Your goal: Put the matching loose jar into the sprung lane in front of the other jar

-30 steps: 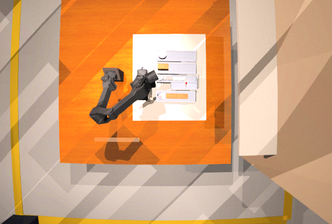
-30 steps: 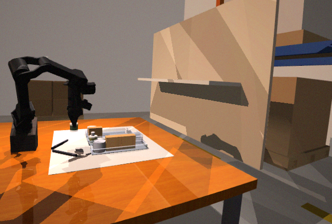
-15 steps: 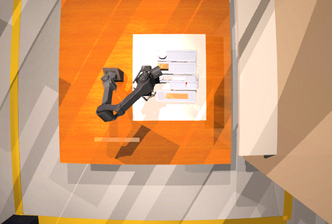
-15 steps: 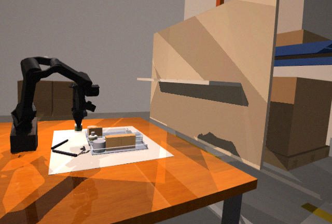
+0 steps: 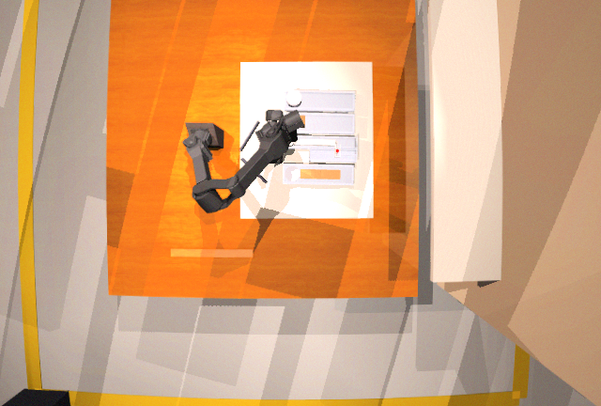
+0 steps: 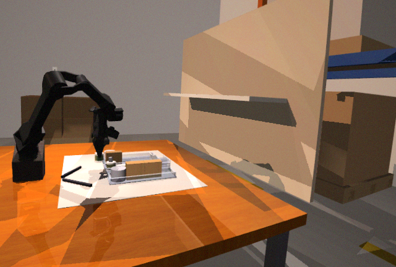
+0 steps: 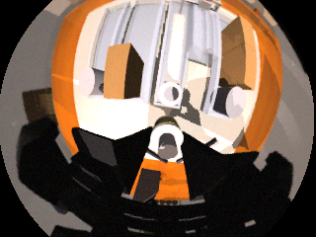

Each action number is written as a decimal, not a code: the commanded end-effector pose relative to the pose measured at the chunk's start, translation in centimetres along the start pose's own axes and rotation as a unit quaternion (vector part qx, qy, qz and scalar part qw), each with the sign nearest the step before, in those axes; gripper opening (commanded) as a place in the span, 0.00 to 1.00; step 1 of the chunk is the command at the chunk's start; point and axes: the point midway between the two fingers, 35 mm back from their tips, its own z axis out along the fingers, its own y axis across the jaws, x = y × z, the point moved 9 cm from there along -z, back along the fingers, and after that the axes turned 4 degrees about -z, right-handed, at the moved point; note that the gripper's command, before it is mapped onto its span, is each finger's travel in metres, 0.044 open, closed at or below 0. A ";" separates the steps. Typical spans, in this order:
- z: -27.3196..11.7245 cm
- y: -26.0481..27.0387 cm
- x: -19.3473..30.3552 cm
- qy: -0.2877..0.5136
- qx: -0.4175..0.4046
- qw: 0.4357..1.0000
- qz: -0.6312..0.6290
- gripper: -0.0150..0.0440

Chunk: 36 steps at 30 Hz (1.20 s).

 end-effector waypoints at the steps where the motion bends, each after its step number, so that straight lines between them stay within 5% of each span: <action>1: 0.3 0.2 -0.5 -0.005 0.000 1.000 0.002 0.25; 36: 2.4 0.1 -1.4 -0.005 0.000 1.000 0.002 0.25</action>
